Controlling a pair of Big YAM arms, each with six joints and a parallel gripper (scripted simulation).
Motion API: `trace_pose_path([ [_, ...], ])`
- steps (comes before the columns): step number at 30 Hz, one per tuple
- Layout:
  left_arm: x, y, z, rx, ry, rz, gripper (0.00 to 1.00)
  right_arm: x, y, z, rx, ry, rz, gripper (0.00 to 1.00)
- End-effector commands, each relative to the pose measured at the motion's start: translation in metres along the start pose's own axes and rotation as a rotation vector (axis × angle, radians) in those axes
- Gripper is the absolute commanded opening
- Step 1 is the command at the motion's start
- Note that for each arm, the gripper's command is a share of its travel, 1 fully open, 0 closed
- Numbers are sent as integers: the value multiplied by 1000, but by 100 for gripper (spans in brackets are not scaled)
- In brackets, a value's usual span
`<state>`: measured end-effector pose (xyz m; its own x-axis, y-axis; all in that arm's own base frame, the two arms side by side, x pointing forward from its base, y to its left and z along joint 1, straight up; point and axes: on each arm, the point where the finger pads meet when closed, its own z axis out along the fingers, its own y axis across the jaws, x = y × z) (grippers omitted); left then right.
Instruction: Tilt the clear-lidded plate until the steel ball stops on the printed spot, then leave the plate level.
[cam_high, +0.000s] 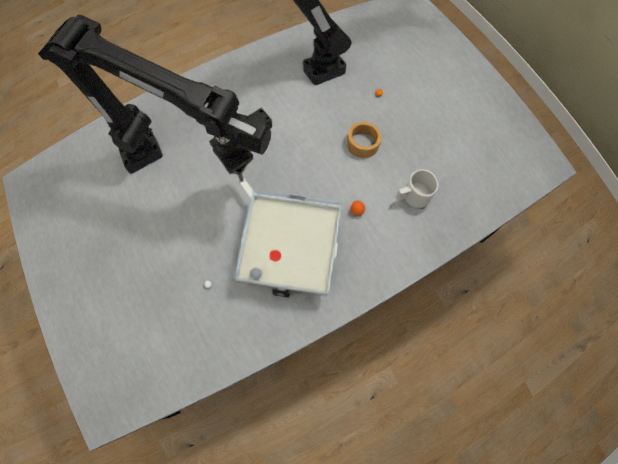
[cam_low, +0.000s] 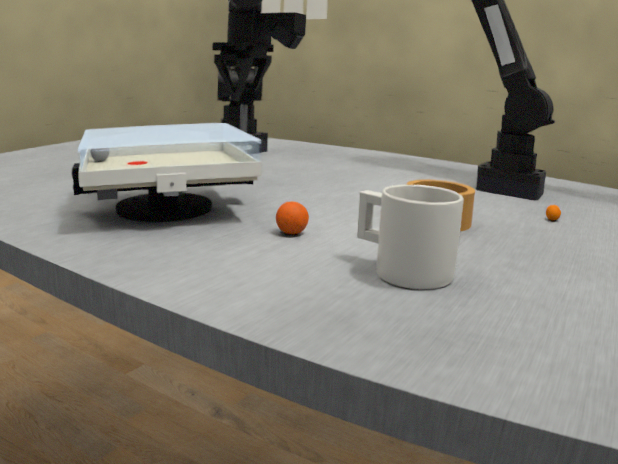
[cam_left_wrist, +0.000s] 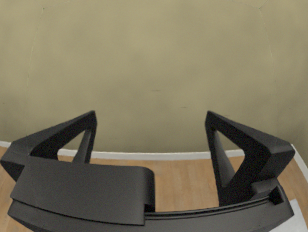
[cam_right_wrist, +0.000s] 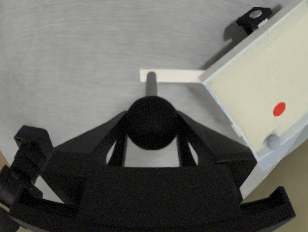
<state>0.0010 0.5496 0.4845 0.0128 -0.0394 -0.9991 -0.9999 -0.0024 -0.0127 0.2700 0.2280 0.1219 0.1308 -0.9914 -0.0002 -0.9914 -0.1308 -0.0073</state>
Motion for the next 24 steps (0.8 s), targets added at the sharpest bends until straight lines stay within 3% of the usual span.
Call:
trace_pose_path([
  [1,-16,7,-5,-9,-39,13,100,-10,3,13,-8,-3,1,0],
  [24,-16,7,-5,-9,-39,13,100,-16,0,10,-4,-6,1,0],
])
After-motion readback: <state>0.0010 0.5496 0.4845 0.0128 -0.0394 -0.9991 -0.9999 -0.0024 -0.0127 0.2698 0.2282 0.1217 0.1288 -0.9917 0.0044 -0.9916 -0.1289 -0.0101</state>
